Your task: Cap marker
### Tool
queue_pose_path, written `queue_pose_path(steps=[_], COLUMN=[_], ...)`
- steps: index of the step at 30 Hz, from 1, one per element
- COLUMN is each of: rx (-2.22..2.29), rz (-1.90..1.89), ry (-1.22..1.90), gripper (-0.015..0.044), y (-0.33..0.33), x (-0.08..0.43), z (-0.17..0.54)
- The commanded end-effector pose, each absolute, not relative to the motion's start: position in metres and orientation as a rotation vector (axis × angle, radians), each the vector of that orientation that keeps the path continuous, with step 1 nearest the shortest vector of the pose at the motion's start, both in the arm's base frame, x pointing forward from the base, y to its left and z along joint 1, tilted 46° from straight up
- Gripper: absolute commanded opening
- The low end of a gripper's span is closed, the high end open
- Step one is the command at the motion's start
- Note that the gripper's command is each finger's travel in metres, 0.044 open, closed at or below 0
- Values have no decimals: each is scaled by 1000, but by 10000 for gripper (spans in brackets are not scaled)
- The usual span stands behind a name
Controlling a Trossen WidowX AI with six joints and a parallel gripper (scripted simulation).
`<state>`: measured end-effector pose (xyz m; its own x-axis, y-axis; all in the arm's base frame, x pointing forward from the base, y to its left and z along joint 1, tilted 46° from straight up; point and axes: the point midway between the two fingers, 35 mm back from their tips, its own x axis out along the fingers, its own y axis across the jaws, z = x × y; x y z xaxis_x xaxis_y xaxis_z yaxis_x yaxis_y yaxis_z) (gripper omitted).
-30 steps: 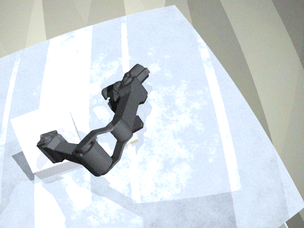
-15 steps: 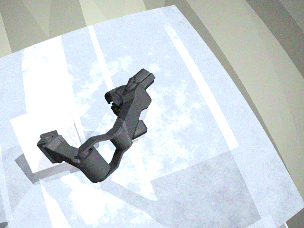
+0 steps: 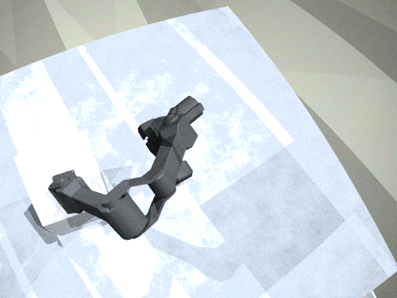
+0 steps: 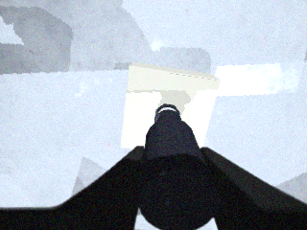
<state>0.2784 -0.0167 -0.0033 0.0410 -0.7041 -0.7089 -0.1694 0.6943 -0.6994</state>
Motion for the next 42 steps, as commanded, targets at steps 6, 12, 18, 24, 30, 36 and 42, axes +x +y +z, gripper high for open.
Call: queue_pose_path(steps=[6,12,18,24,30,36,42], rx=[-763,-764,-765,-765,-759,-759,-759], rz=[-475,-477,-478,-478,-479,-479,-479], ry=[1510,1510,1510,1510,1509,1509,1509], gripper=[0,0,0,0,53,210,368], y=[-29,-36,-42,-42,-42,-42,-42], x=[277,277,277,277,277,277,277], z=[-15,-21,-27,-27,-27,-27,-27])
